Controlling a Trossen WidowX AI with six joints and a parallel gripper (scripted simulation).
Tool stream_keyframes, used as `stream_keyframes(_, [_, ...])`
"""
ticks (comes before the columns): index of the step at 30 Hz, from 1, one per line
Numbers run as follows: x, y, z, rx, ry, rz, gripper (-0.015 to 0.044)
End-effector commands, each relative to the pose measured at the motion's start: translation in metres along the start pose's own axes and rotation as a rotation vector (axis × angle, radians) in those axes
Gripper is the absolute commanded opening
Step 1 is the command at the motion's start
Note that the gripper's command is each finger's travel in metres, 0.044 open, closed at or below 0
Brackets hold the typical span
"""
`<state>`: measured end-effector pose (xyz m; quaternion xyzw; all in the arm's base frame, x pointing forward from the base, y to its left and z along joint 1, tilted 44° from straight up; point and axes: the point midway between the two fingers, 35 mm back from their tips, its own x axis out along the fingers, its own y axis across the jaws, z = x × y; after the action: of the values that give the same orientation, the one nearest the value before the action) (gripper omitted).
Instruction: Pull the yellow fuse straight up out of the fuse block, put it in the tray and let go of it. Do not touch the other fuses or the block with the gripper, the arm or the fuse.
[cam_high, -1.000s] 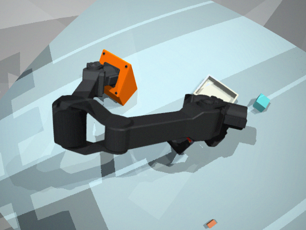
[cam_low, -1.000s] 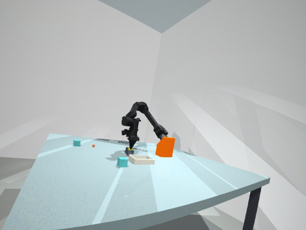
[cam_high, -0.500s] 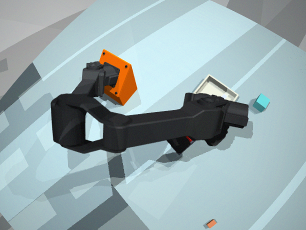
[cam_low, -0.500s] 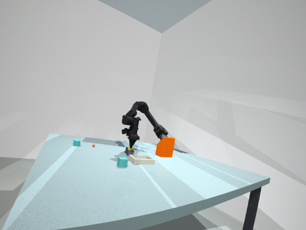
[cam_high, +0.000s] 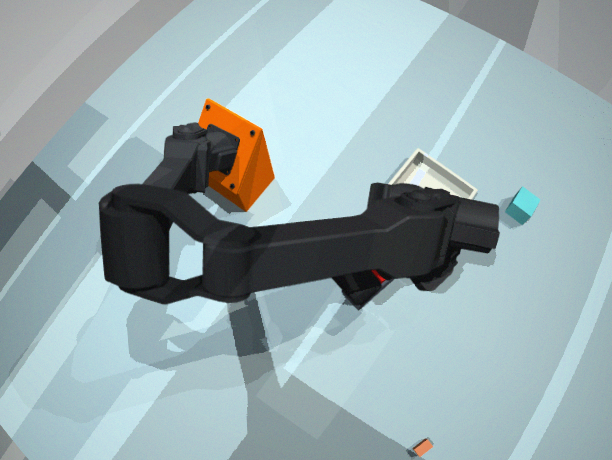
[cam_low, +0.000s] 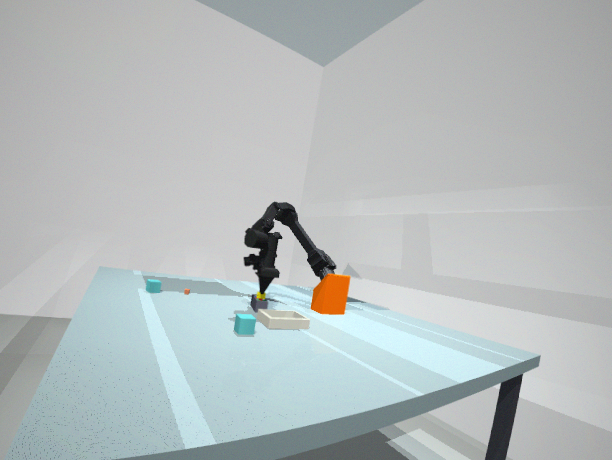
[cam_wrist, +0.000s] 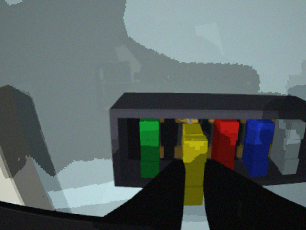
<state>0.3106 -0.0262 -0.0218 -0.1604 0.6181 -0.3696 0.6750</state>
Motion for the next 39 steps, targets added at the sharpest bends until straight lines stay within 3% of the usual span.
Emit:
stream_keyframes(1, [-0.003, 0.001, 0.000, 0.004, 0.001, 0.006, 0.0000])
stream_keyframes(39, [-0.036, 0.001, 0.000, 0.003, 0.000, 0.005, 0.0000])
